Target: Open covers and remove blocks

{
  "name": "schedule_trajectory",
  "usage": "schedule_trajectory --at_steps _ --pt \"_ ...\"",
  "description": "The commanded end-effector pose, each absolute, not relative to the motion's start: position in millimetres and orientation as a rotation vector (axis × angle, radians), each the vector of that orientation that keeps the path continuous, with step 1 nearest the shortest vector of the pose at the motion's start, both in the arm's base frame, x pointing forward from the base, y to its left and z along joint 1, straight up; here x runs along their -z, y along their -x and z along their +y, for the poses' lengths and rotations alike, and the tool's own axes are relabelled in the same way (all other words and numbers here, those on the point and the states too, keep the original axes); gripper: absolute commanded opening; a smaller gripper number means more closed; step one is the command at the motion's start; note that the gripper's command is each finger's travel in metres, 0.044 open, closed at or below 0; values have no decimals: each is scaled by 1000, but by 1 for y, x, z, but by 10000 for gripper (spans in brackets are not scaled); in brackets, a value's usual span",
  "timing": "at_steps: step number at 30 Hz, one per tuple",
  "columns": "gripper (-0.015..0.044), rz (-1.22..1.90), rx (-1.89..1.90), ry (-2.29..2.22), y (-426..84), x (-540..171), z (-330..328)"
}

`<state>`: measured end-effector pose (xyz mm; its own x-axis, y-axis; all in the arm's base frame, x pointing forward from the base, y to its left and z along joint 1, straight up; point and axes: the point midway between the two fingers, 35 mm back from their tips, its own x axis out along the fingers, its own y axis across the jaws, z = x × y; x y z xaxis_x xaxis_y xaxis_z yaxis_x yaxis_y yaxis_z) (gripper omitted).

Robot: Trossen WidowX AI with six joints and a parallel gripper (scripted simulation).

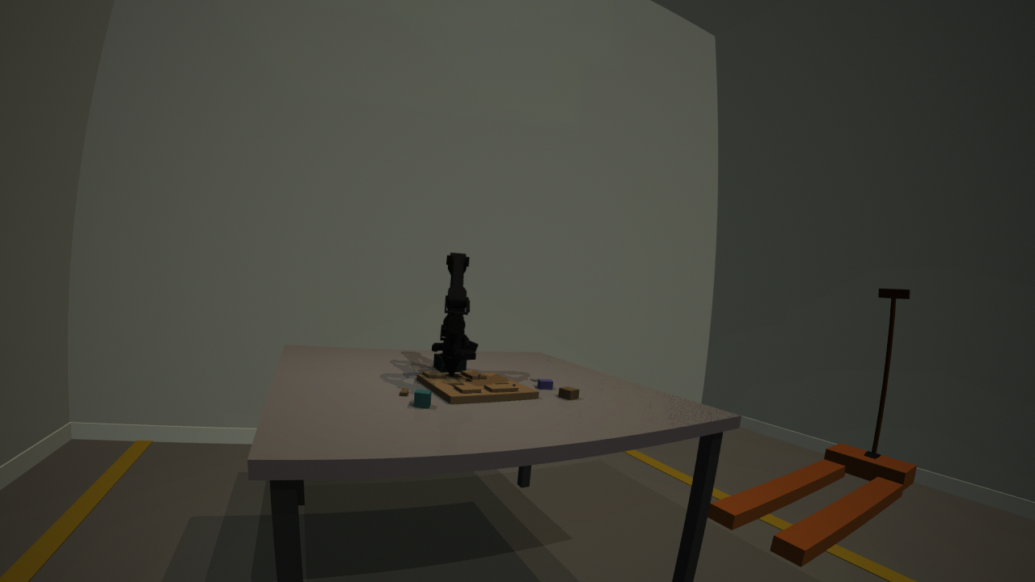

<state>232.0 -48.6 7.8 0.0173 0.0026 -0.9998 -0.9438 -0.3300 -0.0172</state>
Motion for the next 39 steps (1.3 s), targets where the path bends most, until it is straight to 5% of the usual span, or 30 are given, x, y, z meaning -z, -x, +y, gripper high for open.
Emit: schedule_trajectory --at_steps 1,33,39 --pt "0 1022 -1434 1460 -232 -7 -49" --pt "0 1021 -1435 1459 -226 -2 -38" --pt "0 1190 -1206 1225 -226 -2 -38"
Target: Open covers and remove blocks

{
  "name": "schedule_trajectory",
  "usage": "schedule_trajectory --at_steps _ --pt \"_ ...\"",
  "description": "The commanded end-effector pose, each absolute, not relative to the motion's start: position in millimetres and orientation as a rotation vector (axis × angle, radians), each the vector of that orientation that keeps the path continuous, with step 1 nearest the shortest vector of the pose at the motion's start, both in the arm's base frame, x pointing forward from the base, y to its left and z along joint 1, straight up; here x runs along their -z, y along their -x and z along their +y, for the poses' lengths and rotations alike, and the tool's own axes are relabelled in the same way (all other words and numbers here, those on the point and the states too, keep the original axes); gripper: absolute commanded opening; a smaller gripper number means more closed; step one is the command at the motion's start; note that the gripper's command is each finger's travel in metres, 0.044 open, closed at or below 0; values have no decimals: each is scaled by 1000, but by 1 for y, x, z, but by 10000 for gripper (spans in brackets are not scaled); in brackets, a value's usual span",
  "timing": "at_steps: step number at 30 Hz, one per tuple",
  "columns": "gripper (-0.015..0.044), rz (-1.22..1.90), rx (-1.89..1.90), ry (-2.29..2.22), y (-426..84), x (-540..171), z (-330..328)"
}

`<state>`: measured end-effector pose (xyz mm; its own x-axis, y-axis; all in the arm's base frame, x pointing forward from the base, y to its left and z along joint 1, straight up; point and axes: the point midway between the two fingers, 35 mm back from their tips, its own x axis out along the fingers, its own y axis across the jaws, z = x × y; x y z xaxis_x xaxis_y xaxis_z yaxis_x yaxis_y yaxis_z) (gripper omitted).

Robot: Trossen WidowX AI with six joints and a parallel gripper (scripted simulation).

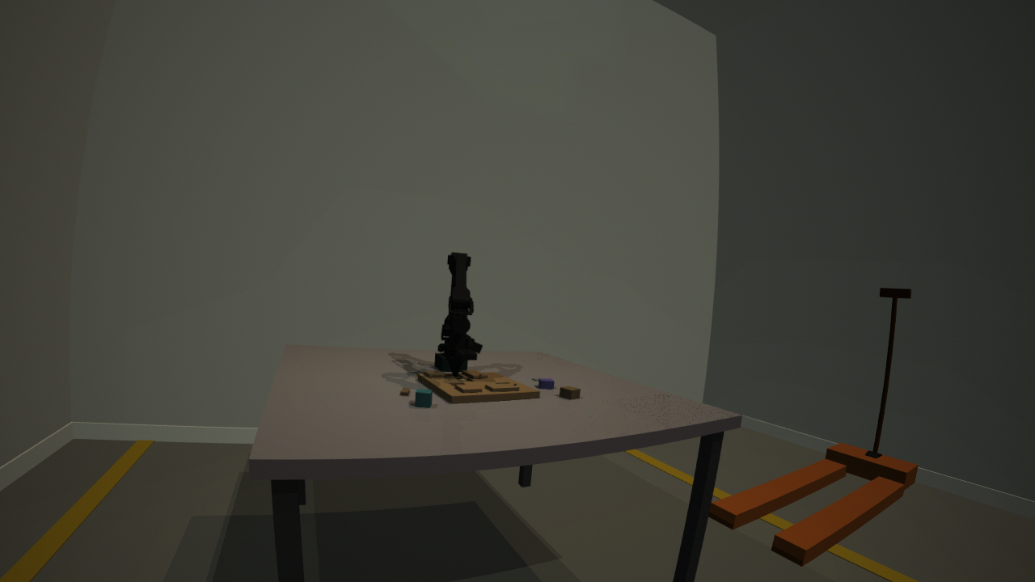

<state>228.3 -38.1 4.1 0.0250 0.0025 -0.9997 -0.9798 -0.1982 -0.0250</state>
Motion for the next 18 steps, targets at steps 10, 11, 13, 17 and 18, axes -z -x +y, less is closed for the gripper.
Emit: schedule_trajectory --at_steps 10,11,13,17,18 --pt "0 1492 -507 514 -226 -2 -37" --pt "0 1508 -435 441 -226 -2 -37" --pt "0 1531 -306 310 -226 -2 -37" --pt "0 1537 -260 263 -226 -2 -37" --pt "0 1537 -260 263 -226 -2 -37"
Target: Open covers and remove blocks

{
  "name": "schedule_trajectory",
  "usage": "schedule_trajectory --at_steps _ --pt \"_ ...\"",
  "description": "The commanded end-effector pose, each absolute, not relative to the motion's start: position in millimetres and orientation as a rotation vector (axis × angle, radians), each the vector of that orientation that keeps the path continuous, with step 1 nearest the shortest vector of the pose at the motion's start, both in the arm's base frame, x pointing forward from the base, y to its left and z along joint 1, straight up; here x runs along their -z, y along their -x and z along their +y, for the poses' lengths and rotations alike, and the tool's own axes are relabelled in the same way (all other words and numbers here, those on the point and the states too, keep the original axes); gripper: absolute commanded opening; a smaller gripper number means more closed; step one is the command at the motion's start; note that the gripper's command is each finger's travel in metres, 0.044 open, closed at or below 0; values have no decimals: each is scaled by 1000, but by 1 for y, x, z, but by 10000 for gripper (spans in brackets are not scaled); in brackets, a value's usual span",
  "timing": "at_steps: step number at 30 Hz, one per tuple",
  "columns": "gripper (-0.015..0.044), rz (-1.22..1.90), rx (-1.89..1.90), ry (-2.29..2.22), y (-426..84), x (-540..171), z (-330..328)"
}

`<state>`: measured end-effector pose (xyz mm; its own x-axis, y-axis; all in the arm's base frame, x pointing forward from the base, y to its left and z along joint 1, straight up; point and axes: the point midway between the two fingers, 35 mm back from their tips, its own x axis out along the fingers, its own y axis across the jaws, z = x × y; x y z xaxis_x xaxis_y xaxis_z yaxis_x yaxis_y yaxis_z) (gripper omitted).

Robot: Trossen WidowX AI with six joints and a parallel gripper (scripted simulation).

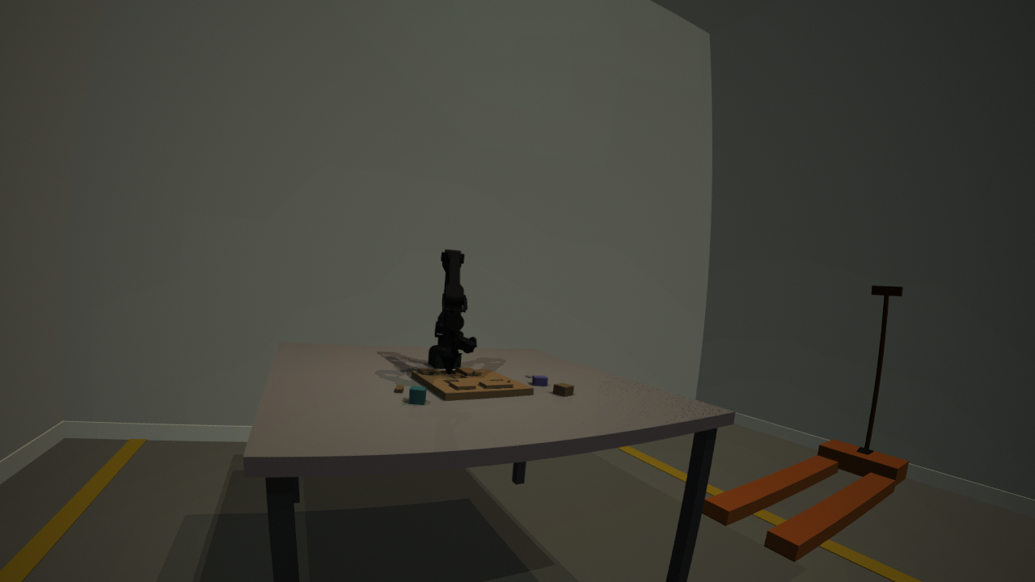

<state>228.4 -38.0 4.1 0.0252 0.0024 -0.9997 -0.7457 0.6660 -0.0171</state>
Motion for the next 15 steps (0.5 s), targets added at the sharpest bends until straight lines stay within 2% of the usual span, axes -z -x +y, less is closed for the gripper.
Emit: schedule_trajectory --at_steps 1,12,15 --pt "0 1537 -260 263 -226 -2 -37" --pt "0 1551 -92 91 -226 -2 -37" --pt "0 1539 -177 178 -228 -5 -38"
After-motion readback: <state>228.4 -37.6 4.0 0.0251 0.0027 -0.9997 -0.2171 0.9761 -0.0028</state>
